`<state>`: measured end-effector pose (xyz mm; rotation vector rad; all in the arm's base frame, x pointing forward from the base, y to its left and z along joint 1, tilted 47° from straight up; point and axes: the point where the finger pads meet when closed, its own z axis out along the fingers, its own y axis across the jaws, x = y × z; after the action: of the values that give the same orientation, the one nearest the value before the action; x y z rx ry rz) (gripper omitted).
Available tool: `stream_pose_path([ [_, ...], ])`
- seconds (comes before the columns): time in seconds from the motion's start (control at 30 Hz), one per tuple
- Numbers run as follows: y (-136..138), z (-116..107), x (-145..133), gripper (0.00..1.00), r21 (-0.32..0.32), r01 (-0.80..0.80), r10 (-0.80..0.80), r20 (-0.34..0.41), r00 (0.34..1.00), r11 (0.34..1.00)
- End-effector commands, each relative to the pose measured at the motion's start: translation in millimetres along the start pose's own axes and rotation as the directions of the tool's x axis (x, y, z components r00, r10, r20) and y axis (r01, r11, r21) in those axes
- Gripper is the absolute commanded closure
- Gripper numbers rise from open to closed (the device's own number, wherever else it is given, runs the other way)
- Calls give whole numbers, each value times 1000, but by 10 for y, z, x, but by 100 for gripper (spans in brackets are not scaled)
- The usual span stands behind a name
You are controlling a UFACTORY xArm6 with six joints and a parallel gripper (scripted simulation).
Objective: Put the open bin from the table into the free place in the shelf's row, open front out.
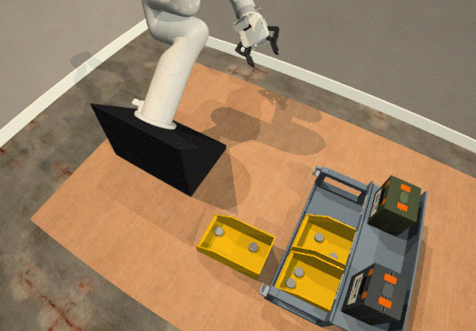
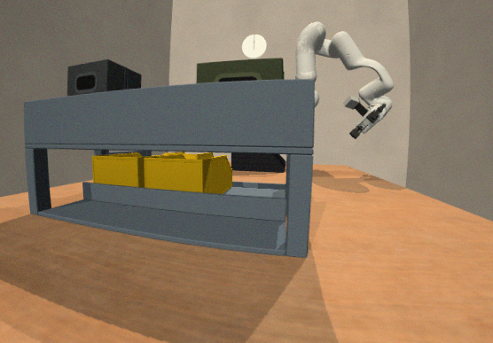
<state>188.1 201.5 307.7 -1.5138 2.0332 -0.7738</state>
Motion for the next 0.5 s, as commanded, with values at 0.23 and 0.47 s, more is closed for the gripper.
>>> stream_pose_path([
  [0.23, -218, 186, 141, 0, 7, -85, 86, -79, 993, 996],
  [0.47, -437, 384, 301, 0, 8, -85, 86, -78, 993, 996],
])
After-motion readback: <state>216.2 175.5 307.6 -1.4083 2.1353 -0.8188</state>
